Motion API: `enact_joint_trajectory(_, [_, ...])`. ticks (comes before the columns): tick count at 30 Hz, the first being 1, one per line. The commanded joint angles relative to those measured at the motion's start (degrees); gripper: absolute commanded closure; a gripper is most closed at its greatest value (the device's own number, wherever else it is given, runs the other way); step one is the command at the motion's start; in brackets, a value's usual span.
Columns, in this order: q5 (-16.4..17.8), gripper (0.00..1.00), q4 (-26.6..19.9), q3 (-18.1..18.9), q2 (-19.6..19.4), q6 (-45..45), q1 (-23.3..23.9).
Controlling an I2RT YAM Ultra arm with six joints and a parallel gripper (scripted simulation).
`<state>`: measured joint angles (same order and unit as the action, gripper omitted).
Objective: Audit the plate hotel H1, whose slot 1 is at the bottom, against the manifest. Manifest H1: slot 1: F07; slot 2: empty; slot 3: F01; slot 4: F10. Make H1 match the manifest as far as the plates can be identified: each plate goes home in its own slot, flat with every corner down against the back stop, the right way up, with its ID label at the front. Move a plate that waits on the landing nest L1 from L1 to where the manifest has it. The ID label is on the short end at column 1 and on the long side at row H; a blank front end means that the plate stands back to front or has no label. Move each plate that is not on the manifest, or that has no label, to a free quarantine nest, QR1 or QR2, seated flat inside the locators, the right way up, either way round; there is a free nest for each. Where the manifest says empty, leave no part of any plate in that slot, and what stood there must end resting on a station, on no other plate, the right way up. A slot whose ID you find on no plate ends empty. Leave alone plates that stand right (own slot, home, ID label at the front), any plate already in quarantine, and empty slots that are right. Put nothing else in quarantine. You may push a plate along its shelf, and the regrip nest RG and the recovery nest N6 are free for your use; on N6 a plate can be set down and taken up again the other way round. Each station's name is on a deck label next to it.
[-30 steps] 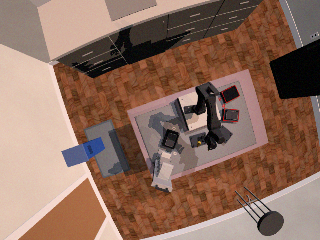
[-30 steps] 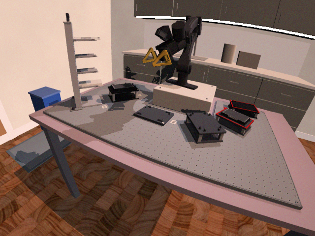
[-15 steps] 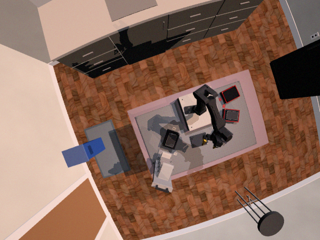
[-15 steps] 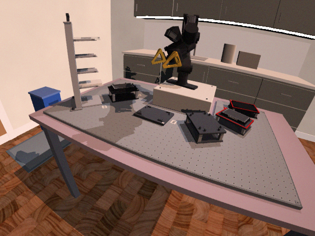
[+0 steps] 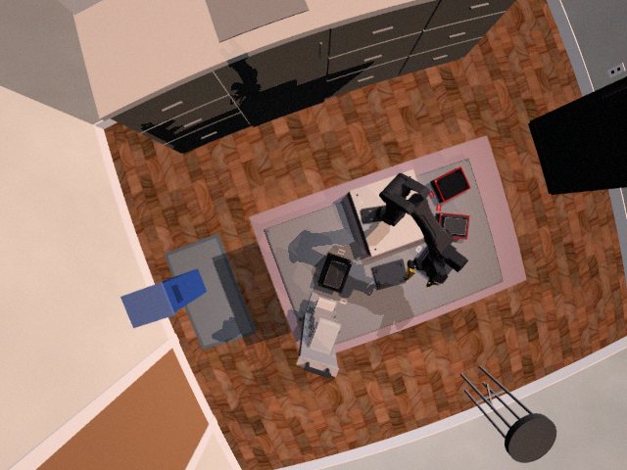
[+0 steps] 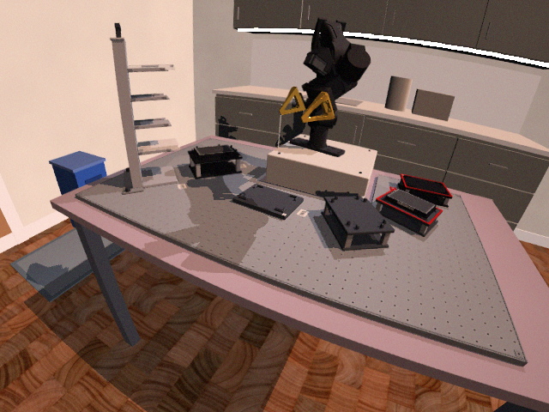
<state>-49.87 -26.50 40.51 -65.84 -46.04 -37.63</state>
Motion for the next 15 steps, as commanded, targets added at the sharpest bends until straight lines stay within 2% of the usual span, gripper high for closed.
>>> enact_joint_trajectory(1, [-1.8, 0.0, -2.16, 0.39, 0.11, -2.07, -0.03])
enact_joint_trajectory(3, [-1.81, 0.0, -2.17, 0.4, 0.11, -2.08, -0.03])
enact_joint_trajectory(9, [-1.85, 0.0, 3.02, -3.47, -1.29, -2.18, -0.11])
enact_joint_trajectory(15, [-1.85, 0.0, 3.01, -3.47, -1.29, -2.18, -0.11])
